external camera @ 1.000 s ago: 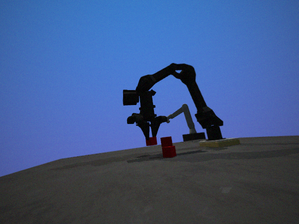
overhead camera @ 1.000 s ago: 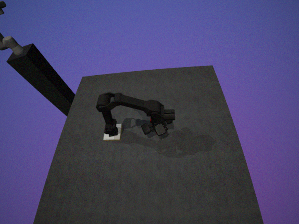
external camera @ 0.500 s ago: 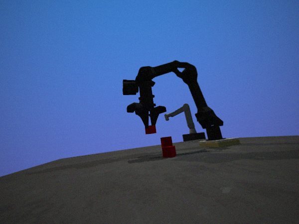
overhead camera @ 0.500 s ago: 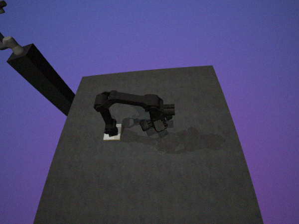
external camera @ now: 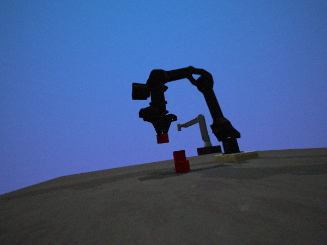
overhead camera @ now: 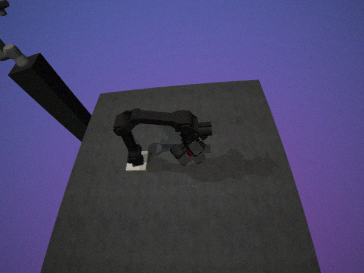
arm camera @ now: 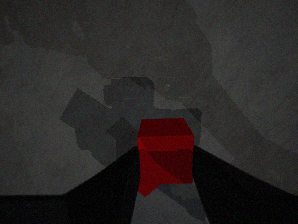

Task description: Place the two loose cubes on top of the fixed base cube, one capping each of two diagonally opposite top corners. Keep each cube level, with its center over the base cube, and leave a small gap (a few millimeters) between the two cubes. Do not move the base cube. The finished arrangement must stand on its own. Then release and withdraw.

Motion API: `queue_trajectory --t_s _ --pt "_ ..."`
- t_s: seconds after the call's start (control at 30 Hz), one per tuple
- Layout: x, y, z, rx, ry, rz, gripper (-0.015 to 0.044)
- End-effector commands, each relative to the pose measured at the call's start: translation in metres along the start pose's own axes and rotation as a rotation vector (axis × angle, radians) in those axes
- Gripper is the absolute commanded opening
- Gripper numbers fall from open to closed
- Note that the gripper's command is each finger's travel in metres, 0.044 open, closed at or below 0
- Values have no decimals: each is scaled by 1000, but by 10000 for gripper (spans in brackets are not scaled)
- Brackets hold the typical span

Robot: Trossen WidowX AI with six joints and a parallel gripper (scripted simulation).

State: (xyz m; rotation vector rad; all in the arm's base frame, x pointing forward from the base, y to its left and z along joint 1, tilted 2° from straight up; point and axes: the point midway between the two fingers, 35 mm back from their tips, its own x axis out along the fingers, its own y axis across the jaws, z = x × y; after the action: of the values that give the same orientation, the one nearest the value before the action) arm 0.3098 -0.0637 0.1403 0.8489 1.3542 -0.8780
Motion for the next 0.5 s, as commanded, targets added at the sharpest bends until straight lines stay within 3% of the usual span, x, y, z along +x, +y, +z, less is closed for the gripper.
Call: queue_trajectory --t_s 0.0,0.47 --pt "0 5 -7 -188 1 0 105" --pt "2 19 -30 -759 2 2 105"
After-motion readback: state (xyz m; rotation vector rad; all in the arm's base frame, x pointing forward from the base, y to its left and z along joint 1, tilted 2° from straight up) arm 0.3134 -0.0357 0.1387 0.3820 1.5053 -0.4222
